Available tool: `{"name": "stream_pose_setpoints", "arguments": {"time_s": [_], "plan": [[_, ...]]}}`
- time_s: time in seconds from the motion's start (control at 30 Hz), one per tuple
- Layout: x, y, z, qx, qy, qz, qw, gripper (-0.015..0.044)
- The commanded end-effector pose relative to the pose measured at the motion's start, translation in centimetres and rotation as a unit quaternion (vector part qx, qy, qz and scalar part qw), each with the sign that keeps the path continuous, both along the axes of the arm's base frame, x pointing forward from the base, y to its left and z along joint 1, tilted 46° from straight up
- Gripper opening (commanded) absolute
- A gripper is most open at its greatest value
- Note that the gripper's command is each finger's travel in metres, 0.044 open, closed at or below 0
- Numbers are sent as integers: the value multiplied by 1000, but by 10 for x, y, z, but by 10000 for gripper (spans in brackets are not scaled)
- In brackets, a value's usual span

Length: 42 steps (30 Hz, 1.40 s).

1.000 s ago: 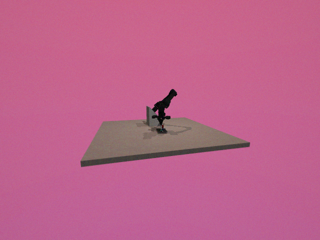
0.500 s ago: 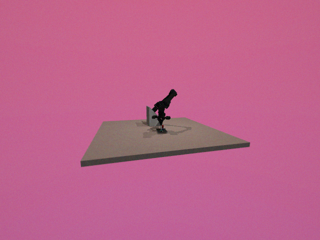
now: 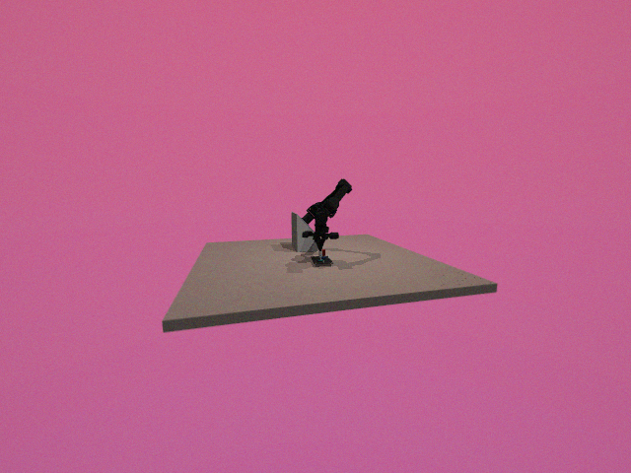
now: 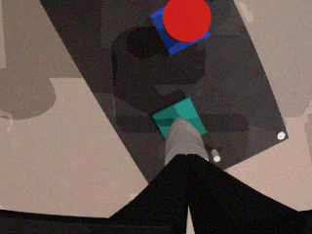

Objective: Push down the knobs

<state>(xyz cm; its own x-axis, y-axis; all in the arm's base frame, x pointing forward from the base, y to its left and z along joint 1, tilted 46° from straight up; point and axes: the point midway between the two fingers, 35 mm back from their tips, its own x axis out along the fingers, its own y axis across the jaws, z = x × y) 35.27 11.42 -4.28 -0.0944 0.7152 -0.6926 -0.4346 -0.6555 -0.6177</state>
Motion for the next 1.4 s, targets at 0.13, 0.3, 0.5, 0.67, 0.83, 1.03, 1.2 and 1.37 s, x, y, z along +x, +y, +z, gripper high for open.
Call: {"name": "stream_pose_setpoints", "arguments": {"time_s": [0.13, 0.3, 0.5, 0.67, 0.83, 1.03, 1.2, 1.37], "plan": [[0, 0, 1, 1, 2, -1, 1000, 0], [0, 0, 1, 1, 2, -1, 1000, 0], [-1, 2, -1, 1, 2, -1, 1000, 0], [-1, 2, -1, 1, 2, -1, 1000, 0], [-1, 2, -2, 1, 2, -1, 1000, 0], [-1, 4, -3, 1, 2, -1, 1000, 0], [-1, 4, -3, 1, 2, -1, 1000, 0], [-1, 5, -4, 1, 2, -1, 1000, 0]]}}
